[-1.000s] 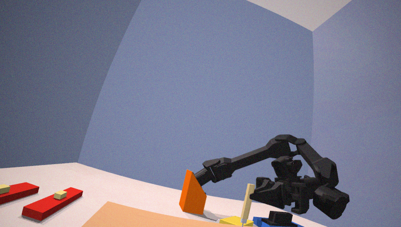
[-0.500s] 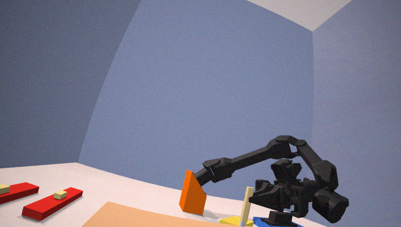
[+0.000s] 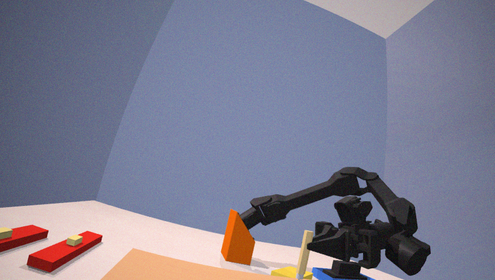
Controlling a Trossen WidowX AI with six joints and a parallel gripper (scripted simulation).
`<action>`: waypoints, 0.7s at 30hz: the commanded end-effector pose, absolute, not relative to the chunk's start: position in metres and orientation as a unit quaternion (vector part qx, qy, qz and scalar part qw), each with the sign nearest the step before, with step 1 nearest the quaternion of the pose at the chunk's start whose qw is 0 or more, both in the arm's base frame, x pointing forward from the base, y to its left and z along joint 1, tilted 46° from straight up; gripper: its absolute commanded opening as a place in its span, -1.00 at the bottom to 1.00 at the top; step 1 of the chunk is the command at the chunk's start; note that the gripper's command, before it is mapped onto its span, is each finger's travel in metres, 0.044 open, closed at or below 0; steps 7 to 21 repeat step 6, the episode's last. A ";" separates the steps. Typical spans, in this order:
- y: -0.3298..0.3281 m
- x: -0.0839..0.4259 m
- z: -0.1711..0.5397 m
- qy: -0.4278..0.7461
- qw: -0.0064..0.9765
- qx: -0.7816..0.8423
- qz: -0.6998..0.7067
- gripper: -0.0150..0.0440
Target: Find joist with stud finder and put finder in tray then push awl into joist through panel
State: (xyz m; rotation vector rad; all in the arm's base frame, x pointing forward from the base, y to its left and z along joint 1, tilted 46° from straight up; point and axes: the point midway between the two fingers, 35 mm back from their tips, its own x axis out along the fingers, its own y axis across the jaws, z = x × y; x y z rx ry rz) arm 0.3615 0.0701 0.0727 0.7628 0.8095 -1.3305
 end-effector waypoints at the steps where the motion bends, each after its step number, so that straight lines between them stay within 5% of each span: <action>1: 0.072 0.361 0.071 0.358 0.646 0.337 -0.584 -0.49; 21: 0.070 0.361 0.073 0.356 0.647 0.335 -0.585 -0.49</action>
